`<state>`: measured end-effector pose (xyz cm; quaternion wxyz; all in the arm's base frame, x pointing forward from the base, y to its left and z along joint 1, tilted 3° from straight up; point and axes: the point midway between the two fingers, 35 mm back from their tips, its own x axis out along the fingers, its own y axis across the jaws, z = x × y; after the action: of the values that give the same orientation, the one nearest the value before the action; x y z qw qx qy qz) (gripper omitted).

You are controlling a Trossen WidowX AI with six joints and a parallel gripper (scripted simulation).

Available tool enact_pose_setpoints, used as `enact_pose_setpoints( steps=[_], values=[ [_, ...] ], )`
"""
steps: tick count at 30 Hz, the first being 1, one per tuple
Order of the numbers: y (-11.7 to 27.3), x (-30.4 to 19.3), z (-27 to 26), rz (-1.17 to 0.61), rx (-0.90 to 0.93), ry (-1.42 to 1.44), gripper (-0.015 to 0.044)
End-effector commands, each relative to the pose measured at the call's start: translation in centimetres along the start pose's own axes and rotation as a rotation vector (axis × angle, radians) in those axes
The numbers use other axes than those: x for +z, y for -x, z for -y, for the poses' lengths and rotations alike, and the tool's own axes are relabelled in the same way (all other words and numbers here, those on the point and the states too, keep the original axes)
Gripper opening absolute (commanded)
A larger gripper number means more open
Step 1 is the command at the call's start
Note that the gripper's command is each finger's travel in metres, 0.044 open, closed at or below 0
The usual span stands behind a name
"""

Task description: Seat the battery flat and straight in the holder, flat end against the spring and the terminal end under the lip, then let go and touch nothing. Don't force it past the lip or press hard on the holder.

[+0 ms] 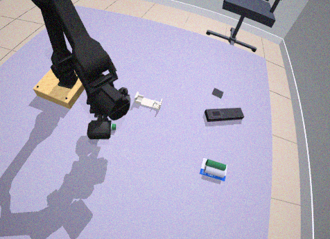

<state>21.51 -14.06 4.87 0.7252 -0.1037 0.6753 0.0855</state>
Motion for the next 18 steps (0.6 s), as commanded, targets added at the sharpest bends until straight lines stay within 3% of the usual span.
enact_pose_setpoints(
  steps=[1,18],
  values=[
    [-0.8,0.0,-0.1,-0.001,0.010,0.004,0.0231],
    [-3.5,-0.1,-0.3,-0.001,0.011,0.004,0.0231]
  ],
)
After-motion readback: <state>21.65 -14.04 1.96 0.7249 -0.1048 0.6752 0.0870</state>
